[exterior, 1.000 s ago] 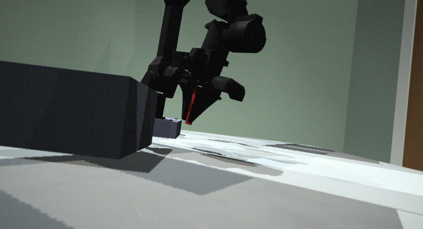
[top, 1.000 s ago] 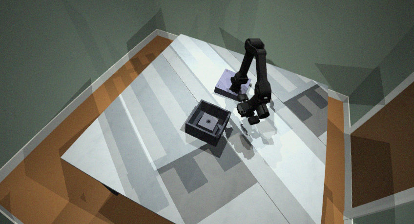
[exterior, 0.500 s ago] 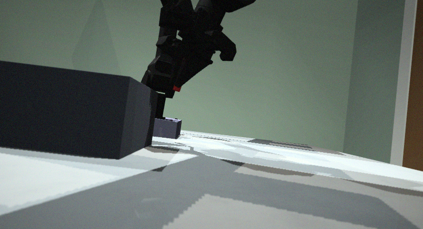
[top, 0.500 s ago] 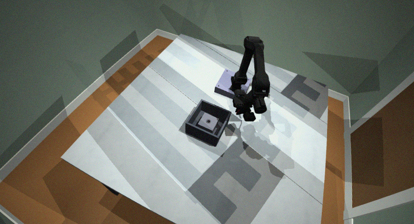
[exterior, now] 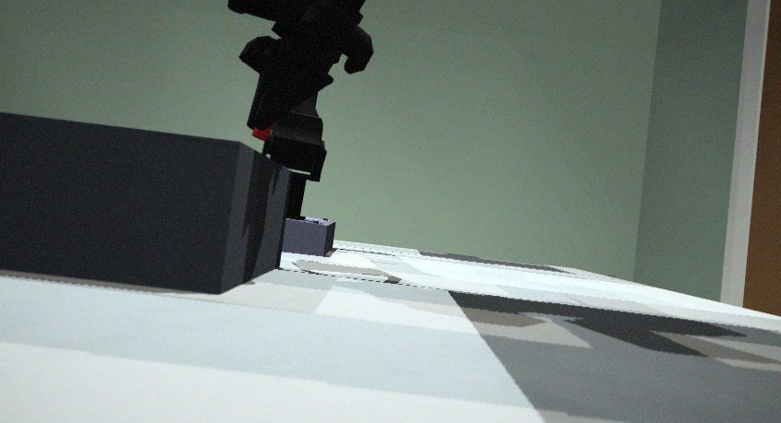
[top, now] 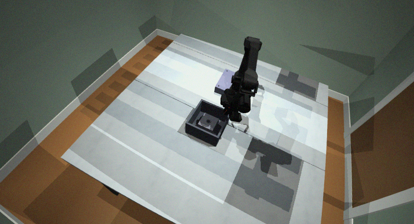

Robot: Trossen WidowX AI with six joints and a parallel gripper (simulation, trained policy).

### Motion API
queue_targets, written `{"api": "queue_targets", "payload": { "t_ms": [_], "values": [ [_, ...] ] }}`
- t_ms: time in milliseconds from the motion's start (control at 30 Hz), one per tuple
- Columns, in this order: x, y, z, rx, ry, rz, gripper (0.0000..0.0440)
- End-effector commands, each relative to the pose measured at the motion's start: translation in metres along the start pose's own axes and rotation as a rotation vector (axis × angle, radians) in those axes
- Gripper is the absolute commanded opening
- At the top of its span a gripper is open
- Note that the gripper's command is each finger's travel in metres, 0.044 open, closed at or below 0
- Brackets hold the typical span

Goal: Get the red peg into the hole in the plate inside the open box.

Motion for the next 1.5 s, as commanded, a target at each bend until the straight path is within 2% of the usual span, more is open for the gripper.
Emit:
{"api": "queue_targets", "payload": {
  "t_ms": [0, 467, 833, 900, 1067, 1167, 1467],
  "values": [
    [0.009, -0.015, 0.004, 0.008, 0.003, -0.012, 0.0000],
    [0.051, -0.058, 0.010, -0.037, 0.004, 0.020, 0.0001],
    [0.084, -0.062, 0.009, -0.135, 0.000, 0.090, 0.0008],
    [0.089, -0.060, 0.008, -0.153, 0.003, 0.108, 0.0037],
    [0.100, -0.059, 0.008, -0.170, 0.007, 0.144, 0.0154],
    [0.100, -0.067, 0.010, -0.198, 0.003, 0.141, 0.0158],
    [0.091, -0.086, 0.032, -0.198, -0.038, 0.176, 0.0384]
  ]
}}
Point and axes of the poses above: the point midway between the two fingers, 35 mm back from their tips, its own x axis out along the fingers, its own z axis across the jaws, y = z × x, the point moved 1 cm from there along -x, back along the fingers, and after that the axes turned 6 degrees about x, right-handed, at the moved point
